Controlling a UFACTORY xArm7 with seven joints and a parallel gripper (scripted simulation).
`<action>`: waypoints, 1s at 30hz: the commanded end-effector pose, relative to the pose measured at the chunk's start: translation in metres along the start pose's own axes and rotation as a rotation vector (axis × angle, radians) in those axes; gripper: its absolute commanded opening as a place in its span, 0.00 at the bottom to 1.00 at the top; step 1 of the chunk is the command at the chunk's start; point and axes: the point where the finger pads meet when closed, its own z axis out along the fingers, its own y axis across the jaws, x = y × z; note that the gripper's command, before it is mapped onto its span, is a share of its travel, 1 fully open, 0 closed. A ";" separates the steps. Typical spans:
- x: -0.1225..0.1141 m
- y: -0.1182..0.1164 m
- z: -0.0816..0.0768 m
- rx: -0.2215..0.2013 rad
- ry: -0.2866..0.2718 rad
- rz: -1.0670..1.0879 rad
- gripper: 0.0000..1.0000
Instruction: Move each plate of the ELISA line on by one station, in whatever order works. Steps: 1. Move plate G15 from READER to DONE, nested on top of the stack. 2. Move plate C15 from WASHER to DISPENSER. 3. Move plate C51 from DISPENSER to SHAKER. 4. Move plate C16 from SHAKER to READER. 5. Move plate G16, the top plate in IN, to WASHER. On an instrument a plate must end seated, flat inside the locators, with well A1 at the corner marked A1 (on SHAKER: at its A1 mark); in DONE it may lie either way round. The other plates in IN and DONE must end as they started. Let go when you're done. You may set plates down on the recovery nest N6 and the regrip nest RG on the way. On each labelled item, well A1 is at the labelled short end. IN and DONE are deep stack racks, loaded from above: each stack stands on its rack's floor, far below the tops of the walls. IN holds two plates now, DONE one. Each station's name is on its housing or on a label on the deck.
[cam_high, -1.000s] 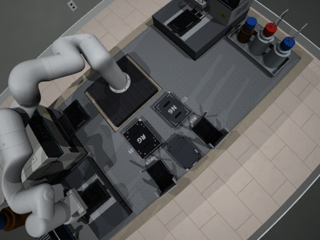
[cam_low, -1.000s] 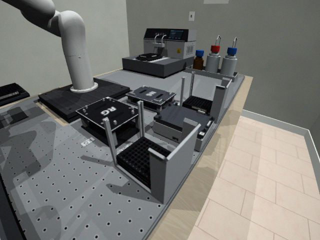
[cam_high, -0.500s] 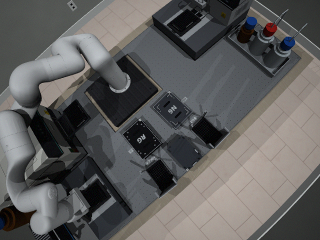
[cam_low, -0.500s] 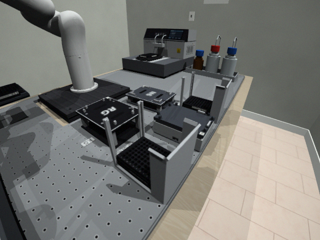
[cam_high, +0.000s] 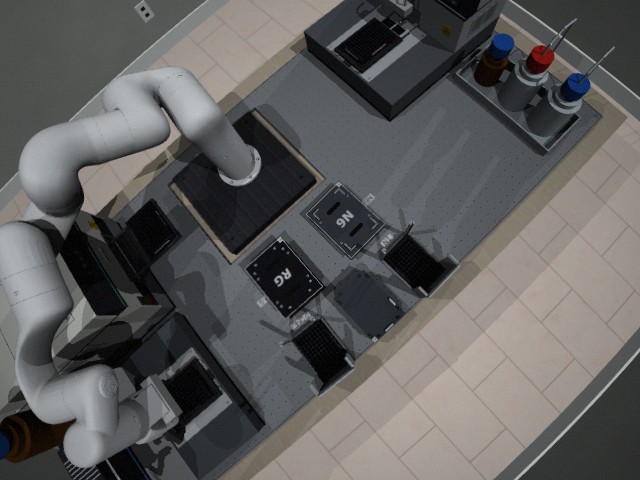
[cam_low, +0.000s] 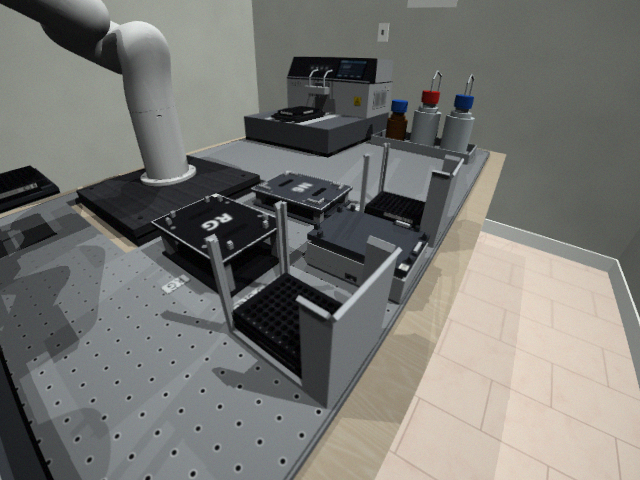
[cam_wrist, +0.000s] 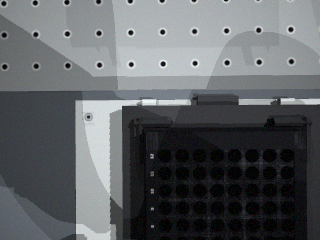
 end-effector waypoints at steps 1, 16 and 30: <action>-0.001 0.001 -0.003 -0.004 -0.004 0.000 1.00; -0.001 0.001 0.006 -0.004 -0.004 0.000 1.00; -0.001 0.001 0.015 -0.004 -0.004 0.000 1.00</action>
